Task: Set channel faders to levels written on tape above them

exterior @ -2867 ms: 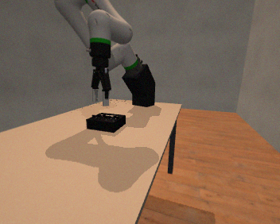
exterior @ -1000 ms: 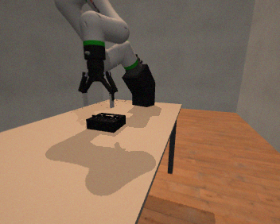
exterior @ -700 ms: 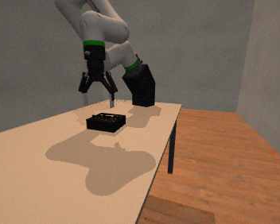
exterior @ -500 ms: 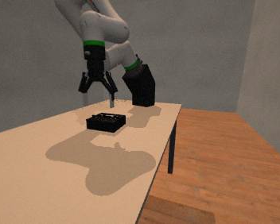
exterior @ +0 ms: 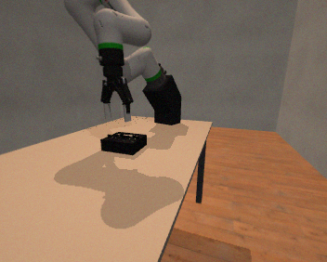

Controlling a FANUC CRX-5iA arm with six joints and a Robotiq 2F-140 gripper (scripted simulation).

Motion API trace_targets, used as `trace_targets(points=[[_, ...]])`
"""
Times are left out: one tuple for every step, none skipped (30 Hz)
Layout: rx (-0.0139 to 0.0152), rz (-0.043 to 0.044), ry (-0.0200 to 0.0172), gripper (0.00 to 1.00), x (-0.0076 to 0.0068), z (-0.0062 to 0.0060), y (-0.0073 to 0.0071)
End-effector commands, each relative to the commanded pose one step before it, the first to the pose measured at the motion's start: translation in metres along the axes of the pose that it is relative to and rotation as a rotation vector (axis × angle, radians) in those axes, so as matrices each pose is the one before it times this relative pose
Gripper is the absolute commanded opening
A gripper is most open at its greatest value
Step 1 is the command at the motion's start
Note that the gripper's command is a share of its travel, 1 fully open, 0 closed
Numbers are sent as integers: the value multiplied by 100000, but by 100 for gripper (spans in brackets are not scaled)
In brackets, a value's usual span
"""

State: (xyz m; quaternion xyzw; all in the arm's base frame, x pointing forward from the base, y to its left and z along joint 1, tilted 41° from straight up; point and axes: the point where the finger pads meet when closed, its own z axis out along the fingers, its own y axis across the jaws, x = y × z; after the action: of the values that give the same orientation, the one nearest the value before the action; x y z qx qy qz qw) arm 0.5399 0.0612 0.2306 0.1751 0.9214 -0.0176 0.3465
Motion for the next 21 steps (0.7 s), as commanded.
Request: trace_targets(points=[[1296, 27857, -1279, 100, 2269, -1611, -1172], [-17, 5013, 322, 100, 333, -322, -378], [5, 4968, 348, 100, 298, -299, -386], [49, 4895, 353, 100, 259, -273, -384], [88, 4863, 348, 100, 219, -243, -370], [98, 4860, 322, 100, 178, -213, -347], [105, 4859, 290, 100, 139, -181, -315], [111, 4853, 250, 100, 103, -150, -276], [115, 4844, 200, 100, 72, -120, -231], [0, 0, 0, 100, 0, 0, 0], [0, 0, 0, 100, 0, 0, 0], [331, 14116, -21, 100, 46, -91, -183], [87, 3887, 12, 100, 14, -65, -136], [68, 3823, -81, 100, 5, -42, -90], [36, 4418, -239, 100, 1, -23, -50], [-8, 4718, -398, 100, -1, -9, -20], [-55, 4664, -544, 100, 0, -1, -3], [-127, 4545, -698, 100, 0, 0, 0], [-210, 4464, -874, 100, 0, 0, 0], [-330, 4352, -1110, 100, 0, 0, 0], [-81, 795, -240, 100, 0, 0, 0]])
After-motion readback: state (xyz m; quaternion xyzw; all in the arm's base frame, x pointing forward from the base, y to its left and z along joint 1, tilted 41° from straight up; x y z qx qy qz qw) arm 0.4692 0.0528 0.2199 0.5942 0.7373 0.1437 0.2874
